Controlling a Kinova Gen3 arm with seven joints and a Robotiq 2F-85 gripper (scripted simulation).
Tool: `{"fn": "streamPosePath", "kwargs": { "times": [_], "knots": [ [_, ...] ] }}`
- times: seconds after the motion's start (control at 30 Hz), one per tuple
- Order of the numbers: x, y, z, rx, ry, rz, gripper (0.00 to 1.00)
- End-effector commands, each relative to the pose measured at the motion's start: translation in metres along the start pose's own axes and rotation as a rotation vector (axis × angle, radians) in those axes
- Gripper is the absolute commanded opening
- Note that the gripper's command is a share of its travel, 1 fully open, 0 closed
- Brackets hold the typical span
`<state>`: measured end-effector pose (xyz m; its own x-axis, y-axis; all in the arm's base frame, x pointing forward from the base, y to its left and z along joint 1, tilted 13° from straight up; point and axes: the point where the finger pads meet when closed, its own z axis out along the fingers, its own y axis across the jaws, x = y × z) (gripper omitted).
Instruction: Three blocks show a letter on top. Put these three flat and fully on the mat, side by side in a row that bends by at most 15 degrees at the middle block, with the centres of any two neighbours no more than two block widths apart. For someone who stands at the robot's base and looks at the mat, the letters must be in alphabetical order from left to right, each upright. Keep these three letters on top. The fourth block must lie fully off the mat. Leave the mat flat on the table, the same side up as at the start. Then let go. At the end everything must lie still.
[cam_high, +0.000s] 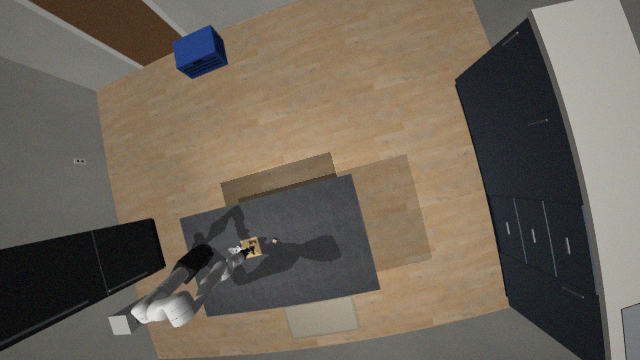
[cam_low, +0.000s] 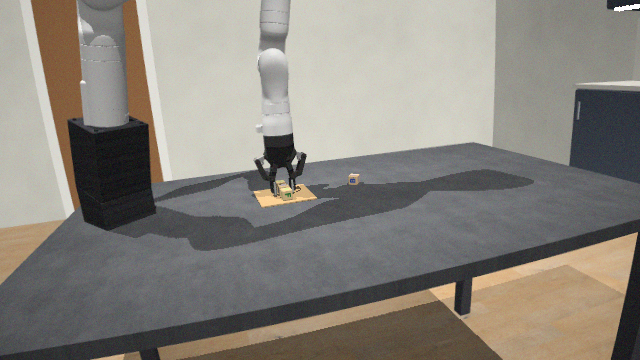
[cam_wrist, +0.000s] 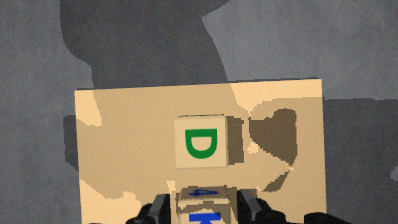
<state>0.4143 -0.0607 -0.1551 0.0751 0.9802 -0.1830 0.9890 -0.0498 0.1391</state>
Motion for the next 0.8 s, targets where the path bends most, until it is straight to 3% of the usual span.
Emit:
{"fn": "streamPosePath", "kwargs": {
  "times": [0.0, 0.2, 0.53, 0.77],
  "knots": [
    [0.000, 0.001, -0.001, -0.002, 0.000, 0.000, 0.41],
    [0.000, 0.001, -0.012, -0.002, 0.000, 0.000, 0.41],
    [0.000, 0.001, -0.064, -0.002, 0.000, 0.000, 0.41],
    [0.000, 0.001, -0.083, -0.002, 0.000, 0.000, 0.41]
  ]
}}
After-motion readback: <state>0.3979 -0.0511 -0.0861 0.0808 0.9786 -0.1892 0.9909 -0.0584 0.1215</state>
